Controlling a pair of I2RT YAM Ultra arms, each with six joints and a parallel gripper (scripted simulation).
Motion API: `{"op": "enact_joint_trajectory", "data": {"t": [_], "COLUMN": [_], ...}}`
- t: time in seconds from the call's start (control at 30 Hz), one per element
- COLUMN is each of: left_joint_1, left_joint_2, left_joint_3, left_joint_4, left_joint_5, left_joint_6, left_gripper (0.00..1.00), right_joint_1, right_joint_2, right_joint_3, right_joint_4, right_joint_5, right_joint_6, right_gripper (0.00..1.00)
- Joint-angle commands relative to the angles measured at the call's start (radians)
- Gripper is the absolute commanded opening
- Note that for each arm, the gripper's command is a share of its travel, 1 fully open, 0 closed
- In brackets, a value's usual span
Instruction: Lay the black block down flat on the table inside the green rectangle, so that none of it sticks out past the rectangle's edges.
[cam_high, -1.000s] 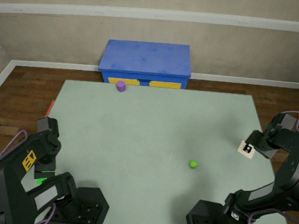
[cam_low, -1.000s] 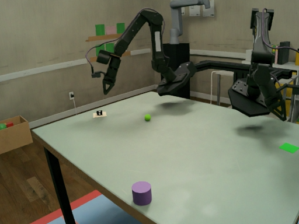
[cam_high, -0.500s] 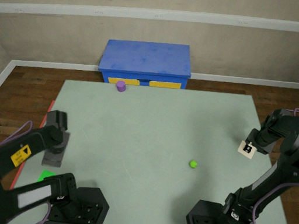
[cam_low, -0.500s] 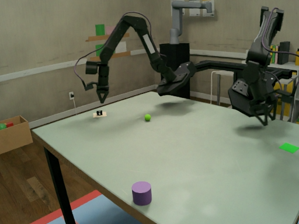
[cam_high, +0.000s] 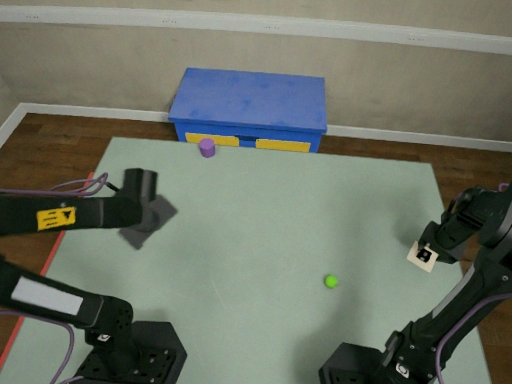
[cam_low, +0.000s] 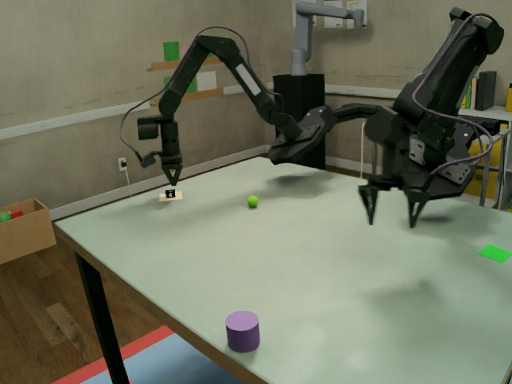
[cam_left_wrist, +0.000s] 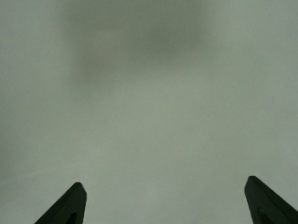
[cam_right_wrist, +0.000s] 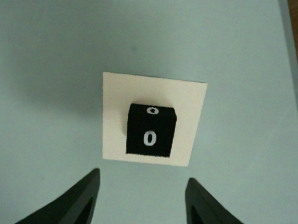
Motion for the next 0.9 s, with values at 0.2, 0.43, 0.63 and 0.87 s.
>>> {"op": "enact_joint_trajectory", "data": {"t": [0.2,0.43,0.63,0.87], "left_joint_1": [-0.241,-0.354,-0.519,-0.67], "left_joint_2": [0.267,0.414,0.577,0.739], "left_joint_3": [0.097,0.135,0.177,0.222], "left_joint_4": [0.325,0.49,0.653,0.818], "left_joint_5": [0.08,0.118,0.151,0.184], "left_joint_6": [0.342,0.501,0.671,0.844], "left_gripper": [1.0,1.0,1.0,1.0], "right_joint_1": [-0.011,-0.012,-0.012,-0.012], "right_joint_2": [0.056,0.075,0.077,0.077], "right_joint_3": [0.092,0.109,0.119,0.12], "right_joint_4": [-0.047,-0.056,-0.053,-0.049], "right_joint_5": [-0.008,-0.009,-0.008,-0.008], "right_joint_6": [-0.022,-0.025,-0.024,-0.024], "right_gripper": [0.55,0.55,0.55,0.55]}}
